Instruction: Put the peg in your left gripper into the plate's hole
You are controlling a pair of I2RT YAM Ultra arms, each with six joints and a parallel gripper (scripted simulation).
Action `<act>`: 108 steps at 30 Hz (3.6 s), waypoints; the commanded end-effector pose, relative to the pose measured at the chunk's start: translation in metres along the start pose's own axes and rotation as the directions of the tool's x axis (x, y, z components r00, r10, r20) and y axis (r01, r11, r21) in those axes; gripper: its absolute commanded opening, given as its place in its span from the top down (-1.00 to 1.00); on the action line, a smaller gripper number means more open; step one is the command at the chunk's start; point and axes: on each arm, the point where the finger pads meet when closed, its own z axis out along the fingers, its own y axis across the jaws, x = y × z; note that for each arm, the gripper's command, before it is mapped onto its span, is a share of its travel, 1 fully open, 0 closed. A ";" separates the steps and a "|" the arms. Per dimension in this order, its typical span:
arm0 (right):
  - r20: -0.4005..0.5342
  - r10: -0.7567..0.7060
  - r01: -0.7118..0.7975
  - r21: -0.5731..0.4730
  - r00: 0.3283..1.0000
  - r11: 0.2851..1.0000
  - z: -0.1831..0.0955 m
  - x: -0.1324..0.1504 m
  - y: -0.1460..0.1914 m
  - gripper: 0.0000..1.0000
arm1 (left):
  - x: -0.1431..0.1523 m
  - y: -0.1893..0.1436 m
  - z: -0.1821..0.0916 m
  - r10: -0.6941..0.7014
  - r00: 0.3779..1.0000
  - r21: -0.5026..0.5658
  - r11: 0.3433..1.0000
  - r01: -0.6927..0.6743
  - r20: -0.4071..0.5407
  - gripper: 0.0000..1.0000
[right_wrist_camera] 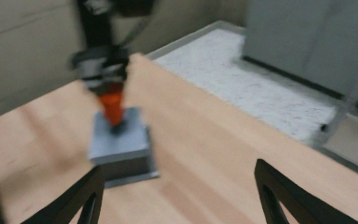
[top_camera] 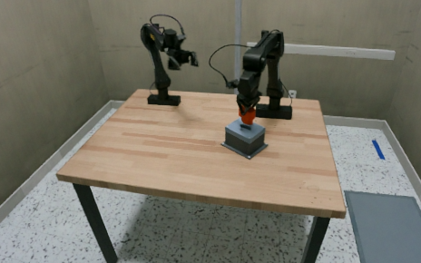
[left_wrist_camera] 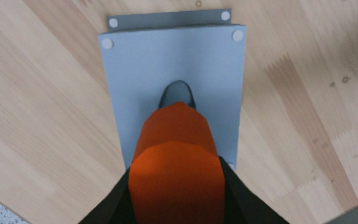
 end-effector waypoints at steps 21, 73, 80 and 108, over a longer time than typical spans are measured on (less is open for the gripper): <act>-0.001 -0.040 0.039 -0.179 0.999 0.983 -0.004 0.008 0.078 -1.00 | -0.009 0.000 0.009 0.025 1.000 -0.035 0.999 -0.025 0.016 0.22; -0.001 -0.040 0.039 -0.179 0.999 0.983 -0.004 0.008 0.078 -1.00 | -0.001 0.002 0.024 0.028 0.999 -0.049 0.998 -0.027 0.023 0.22; -0.001 -0.040 0.039 -0.179 0.999 0.983 -0.004 0.008 0.078 -1.00 | -0.001 0.003 0.028 0.032 0.999 -0.058 0.998 -0.030 0.023 0.22; -0.001 -0.040 0.039 -0.179 0.999 0.983 -0.004 0.008 0.078 -1.00 | 0.003 0.002 0.052 0.023 0.999 -0.035 0.999 -0.023 0.024 0.22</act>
